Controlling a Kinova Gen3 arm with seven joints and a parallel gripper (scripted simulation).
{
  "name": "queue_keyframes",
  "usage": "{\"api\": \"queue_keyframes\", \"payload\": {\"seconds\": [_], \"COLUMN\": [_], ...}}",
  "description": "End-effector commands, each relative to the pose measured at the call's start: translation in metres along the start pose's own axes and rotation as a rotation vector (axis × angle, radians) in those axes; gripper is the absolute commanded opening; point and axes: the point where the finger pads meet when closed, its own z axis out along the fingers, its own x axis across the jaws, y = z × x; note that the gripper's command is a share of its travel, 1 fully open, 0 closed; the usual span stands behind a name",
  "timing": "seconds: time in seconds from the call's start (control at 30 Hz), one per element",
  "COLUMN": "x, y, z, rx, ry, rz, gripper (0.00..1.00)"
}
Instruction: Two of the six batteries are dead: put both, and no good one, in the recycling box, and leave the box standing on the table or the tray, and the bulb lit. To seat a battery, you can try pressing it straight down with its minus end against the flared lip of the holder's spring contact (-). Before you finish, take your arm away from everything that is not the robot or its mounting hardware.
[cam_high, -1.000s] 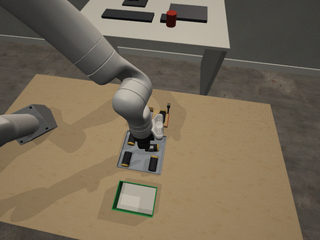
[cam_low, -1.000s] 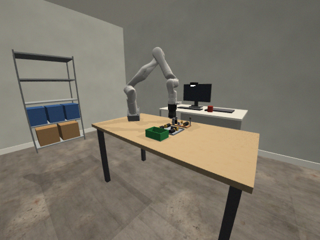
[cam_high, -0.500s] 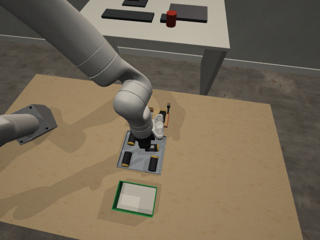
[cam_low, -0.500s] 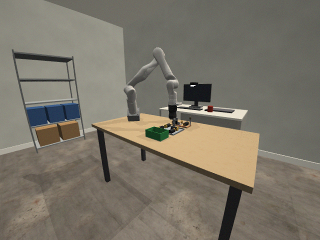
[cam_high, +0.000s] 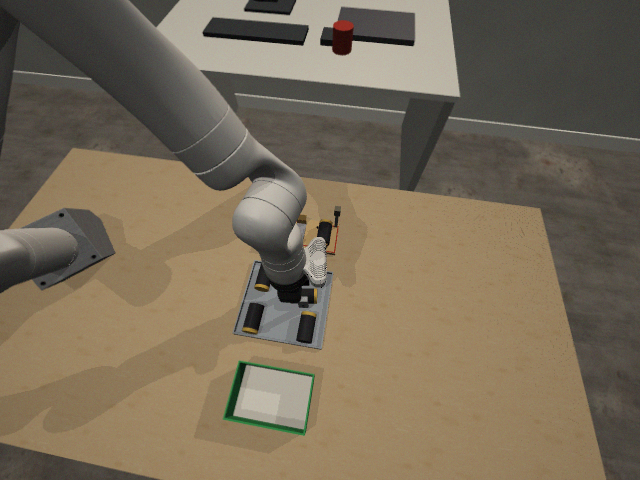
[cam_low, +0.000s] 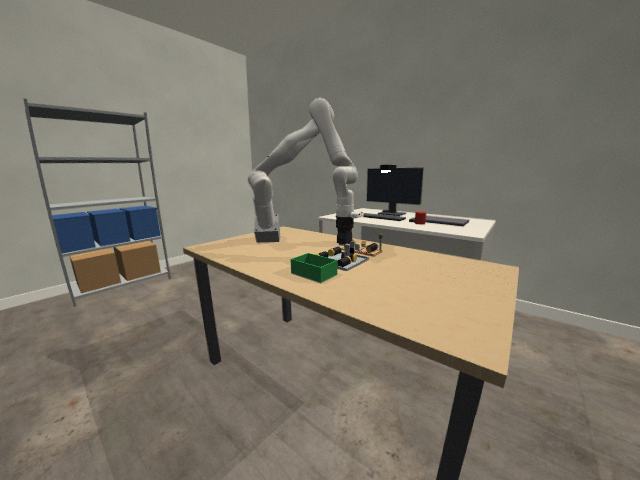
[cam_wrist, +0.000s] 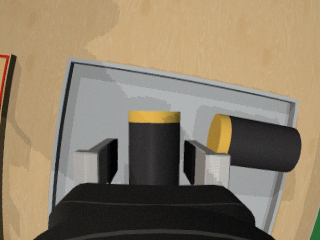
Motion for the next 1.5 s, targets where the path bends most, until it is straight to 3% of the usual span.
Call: {"api": "queue_keyframes", "payload": {"seconds": [0.0, 0.47, 0.5, 1.47], "x": [0.0009, 0.0009, 0.0009, 0.0009], "y": [0.0001, 0.0002, 0.0002, 0.0002], "z": [0.0034, 0.0092, 0.0092, 0.0091], "rx": [-0.001, -0.001, -0.001, -0.001], "ry": [0.001, 0.001, 0.001, 0.001], "rz": [0.002, 0.002, 0.002, 0.002], "gripper": [0.9, 0.9, 0.57, 0.57]}}
